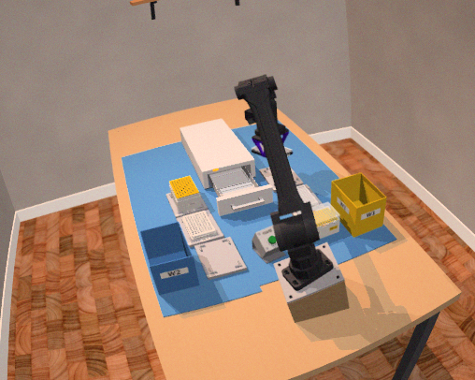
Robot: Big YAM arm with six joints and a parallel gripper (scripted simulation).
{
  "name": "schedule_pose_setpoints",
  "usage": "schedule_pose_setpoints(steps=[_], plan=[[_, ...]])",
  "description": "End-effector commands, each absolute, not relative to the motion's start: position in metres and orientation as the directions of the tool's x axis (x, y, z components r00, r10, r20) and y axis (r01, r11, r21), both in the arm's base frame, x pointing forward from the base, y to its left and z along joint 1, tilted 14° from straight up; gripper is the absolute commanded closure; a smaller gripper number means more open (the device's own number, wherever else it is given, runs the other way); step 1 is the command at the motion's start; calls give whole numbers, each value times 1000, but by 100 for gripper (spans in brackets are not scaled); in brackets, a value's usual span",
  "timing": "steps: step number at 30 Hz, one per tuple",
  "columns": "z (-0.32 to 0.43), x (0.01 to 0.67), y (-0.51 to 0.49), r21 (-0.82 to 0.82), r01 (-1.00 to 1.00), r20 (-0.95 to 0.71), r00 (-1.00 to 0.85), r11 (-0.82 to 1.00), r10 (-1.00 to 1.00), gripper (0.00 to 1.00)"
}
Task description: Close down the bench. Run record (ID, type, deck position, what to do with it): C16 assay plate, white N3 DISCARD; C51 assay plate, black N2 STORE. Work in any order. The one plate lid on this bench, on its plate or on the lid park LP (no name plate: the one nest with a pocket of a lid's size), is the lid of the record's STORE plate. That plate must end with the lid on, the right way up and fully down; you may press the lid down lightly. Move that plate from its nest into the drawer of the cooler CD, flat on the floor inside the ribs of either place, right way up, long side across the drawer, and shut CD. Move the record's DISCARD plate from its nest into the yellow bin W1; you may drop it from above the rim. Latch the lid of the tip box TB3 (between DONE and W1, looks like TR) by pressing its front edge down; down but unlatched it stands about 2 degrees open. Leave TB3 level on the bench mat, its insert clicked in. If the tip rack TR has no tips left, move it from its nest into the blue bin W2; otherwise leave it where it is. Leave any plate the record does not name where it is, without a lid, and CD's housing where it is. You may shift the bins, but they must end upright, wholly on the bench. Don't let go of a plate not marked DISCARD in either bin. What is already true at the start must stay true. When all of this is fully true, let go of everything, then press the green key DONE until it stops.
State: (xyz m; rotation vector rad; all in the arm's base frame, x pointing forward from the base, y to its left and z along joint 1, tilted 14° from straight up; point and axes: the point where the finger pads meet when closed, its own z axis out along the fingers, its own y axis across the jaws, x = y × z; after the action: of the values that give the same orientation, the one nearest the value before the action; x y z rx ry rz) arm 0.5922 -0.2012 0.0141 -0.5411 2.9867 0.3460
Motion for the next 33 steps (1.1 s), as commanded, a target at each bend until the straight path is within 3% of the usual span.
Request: schedule_pose_setpoints(steps=[1,9,21,26,33], plan=[[52,606,-190,124,-526,-206,-843,841,-497,100],[64,605,-195,64,-663,-236,-736,746,-634,100],[60,595,-143,-10,-911,-243,-399,413,-884,100],[77,603,-157,-70,-934,-243,-325,350,-914,100],[65,589,-117,-88,-991,-229,-79,101,-970,100]])
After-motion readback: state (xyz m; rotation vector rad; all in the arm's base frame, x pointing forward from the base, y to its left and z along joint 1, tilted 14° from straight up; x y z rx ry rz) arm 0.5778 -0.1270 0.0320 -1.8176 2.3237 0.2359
